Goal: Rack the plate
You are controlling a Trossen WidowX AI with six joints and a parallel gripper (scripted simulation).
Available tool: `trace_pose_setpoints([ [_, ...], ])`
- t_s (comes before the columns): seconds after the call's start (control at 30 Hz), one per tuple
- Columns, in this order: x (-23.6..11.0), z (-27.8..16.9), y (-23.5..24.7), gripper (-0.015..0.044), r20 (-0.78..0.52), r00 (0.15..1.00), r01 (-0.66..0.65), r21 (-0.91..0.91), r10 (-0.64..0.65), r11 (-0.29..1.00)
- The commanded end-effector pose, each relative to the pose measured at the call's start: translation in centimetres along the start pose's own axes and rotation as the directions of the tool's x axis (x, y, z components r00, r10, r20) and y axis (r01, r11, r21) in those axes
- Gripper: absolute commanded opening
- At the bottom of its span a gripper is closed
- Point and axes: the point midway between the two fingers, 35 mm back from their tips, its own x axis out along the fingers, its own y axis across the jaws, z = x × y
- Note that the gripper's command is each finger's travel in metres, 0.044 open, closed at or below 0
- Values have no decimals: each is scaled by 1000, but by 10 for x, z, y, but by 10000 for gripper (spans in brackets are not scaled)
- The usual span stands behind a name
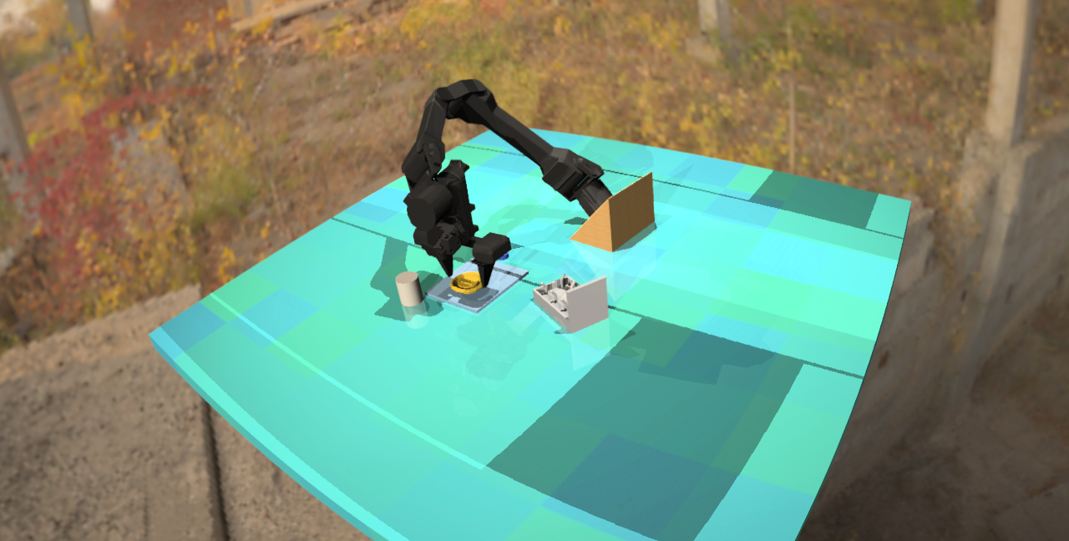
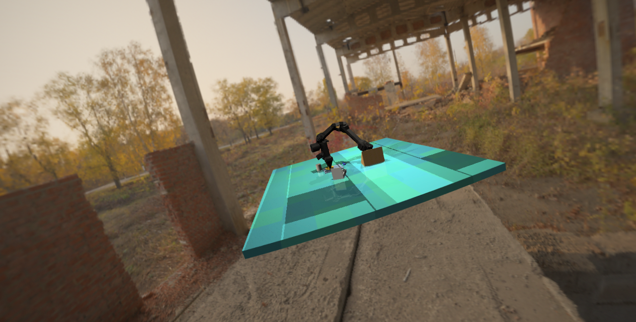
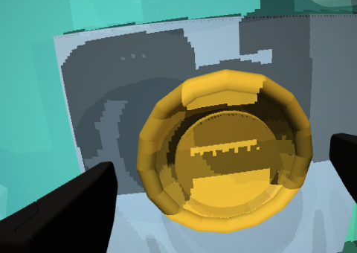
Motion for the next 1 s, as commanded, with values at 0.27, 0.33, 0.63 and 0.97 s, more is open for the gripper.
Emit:
trace_pose_setpoints([
  [0.27, 15, -2, -1, 393, -1, 1000, 6, -6, -6, 1000],
  [0.33, 15, -2, -1, 380, -1, 1000, 6, -6, -6, 1000],
  [0.63, 15, -2, -1, 342, -1, 1000, 6, -6, -6, 1000],
  [0.97, 6, 0, -1, 197, 10, 1000, 4, -10, -4, 1000],
])
